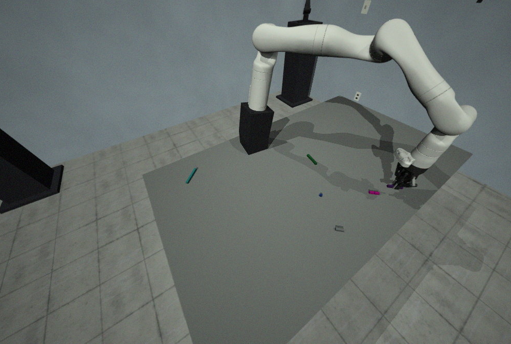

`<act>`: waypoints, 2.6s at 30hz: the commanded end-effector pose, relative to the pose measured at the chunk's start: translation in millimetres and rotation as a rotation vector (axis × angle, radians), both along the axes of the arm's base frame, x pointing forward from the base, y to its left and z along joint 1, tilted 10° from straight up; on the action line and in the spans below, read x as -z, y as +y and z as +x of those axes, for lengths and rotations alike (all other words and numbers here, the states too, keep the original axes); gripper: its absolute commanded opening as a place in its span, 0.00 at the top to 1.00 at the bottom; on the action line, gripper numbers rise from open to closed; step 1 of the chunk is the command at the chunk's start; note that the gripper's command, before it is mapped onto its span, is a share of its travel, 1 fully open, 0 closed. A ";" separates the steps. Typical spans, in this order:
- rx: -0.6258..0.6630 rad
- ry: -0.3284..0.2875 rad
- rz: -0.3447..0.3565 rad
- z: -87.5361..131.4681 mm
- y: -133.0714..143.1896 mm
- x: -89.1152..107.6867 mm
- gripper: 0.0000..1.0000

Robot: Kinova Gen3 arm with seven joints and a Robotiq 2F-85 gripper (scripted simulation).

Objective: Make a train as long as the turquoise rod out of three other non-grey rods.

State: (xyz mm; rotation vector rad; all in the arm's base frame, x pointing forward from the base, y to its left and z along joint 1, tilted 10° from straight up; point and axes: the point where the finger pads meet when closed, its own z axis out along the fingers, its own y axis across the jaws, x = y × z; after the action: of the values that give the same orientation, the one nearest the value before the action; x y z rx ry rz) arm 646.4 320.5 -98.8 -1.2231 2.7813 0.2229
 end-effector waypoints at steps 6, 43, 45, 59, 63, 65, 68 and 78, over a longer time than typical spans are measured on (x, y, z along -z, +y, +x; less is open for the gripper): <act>-0.002 0.009 -0.006 -1.7 2.5 36.6 0.95; -0.002 0.009 -0.006 -1.4 4.2 46.4 0.95; -0.002 0.009 -0.006 -1.4 4.2 46.4 0.95; -0.002 0.009 -0.006 -1.3 4.6 46.3 0.95; -0.002 0.009 -0.006 -1.3 4.9 46.3 0.95; -0.002 0.009 -0.006 -1.2 5.1 46.2 0.95; -0.002 0.009 -0.006 -1.1 5.4 46.2 0.95; -0.002 0.009 -0.006 -1.1 5.5 46.1 0.95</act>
State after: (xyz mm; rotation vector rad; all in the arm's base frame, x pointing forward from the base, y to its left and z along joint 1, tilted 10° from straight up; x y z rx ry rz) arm 644.2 325.7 -146.6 -1.2299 2.7932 0.2205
